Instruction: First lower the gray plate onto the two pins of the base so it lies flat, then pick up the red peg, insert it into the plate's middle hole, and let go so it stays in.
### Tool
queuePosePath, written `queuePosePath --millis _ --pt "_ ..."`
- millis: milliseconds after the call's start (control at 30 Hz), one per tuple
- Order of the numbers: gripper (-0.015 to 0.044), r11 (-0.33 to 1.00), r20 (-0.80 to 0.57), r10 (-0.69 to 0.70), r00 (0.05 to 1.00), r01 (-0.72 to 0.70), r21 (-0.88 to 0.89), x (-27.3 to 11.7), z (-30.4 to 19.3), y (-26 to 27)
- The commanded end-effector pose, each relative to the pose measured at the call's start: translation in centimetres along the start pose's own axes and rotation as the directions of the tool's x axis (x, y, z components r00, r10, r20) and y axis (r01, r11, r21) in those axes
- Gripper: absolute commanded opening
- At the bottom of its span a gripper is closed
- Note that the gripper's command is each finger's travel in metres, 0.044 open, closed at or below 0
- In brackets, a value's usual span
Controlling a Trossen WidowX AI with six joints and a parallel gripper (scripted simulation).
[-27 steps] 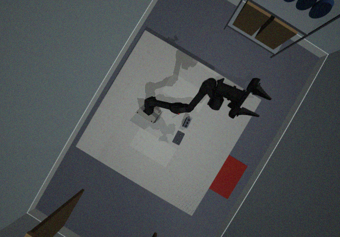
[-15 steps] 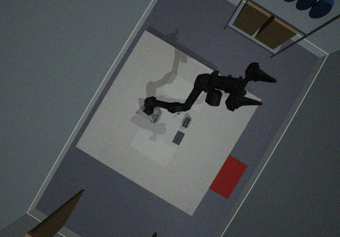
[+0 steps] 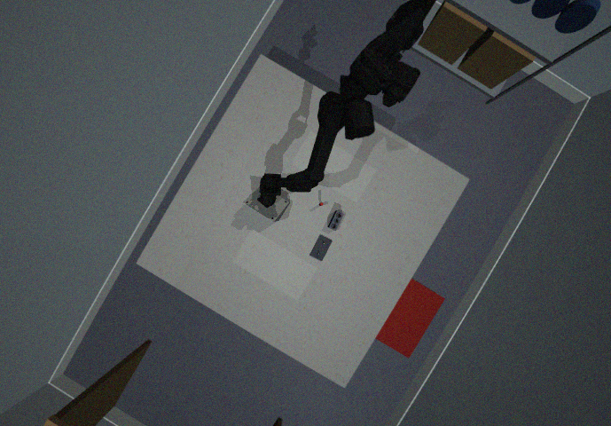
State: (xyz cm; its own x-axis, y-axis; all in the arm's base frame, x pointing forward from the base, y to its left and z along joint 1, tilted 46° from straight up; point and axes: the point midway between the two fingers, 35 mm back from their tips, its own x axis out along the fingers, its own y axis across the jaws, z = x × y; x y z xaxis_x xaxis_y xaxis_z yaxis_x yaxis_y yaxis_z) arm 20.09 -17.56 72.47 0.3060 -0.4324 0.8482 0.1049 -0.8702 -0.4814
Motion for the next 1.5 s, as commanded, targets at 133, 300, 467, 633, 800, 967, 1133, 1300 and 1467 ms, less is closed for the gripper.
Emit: queuePosePath --millis 133,300,467,633,800,967,1133,1300,1467 --pt "0.044 0.98 -0.255 -0.176 0.951 0.144 -0.137 -2.1 -10.1 -5.5" --pt "0.044 0.926 -0.369 -0.331 0.868 0.224 -0.303 -5.1 -15.0 -10.6" --pt "0.044 0.847 -0.462 -0.501 0.731 0.307 -0.433 -9.5 -18.7 -16.7" --pt "0.044 0.731 -0.483 -0.669 0.565 0.385 -0.563 -14.7 -19.7 -22.5" --pt "0.044 0.574 -0.436 -0.816 0.379 0.448 -0.686 -20.5 -18.5 -28.2" --pt "0.044 0.379 -0.329 -0.925 0.189 0.49 -0.785 -26.3 -15.0 -33.1" --pt "0.044 0.164 -0.178 -0.984 0.022 0.506 -0.847 -31.4 -9.7 -36.3" --pt "0.044 0.034 -0.068 -0.996 -0.05 0.501 -0.865 -33.5 -6.0 -37.2" --pt "0.044 -0.165 0.086 -0.981 -0.174 0.511 -0.844 -37.1 -0.1 -37.9"
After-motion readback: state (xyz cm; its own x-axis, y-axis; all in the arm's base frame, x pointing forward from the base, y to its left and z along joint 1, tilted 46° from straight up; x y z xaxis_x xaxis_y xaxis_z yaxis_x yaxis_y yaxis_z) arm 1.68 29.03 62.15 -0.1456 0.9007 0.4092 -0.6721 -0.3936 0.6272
